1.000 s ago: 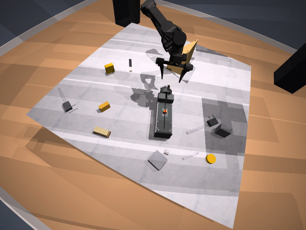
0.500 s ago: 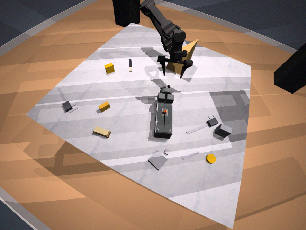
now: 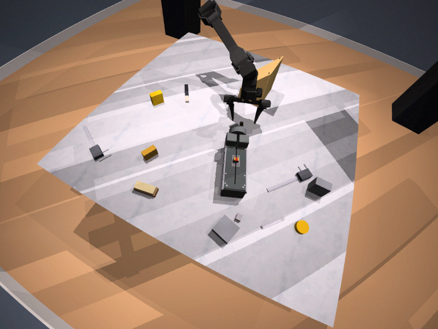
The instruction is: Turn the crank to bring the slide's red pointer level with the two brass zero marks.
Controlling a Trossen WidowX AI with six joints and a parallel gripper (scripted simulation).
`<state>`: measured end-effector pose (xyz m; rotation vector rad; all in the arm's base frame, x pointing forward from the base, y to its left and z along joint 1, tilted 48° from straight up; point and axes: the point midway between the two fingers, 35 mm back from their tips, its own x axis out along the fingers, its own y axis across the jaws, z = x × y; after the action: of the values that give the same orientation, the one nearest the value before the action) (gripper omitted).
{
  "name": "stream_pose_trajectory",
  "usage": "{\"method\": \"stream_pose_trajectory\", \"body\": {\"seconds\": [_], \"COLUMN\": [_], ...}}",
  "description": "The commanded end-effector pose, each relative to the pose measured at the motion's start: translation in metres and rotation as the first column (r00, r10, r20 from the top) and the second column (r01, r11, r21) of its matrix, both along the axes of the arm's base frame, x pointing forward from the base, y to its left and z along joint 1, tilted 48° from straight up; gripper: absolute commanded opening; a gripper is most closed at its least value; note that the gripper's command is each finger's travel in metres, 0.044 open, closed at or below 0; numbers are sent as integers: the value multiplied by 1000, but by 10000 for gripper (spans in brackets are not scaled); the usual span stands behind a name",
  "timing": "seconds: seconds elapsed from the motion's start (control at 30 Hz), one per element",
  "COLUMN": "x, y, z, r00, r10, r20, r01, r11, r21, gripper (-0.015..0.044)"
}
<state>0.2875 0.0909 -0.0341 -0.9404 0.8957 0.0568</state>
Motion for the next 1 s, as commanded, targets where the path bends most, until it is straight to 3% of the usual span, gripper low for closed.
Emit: {"method": "stream_pose_trajectory", "body": {"seconds": [0.0,0.97], "x": [-4,-3], "y": [-13,-45], "z": [-10,-40], "r00": [1000,1000], "r10": [6,5], "r20": [-5,-7], "r01": [-6,-5], "r11": [1000,1000], "r21": [-2,-3], "gripper": [440,440]}}
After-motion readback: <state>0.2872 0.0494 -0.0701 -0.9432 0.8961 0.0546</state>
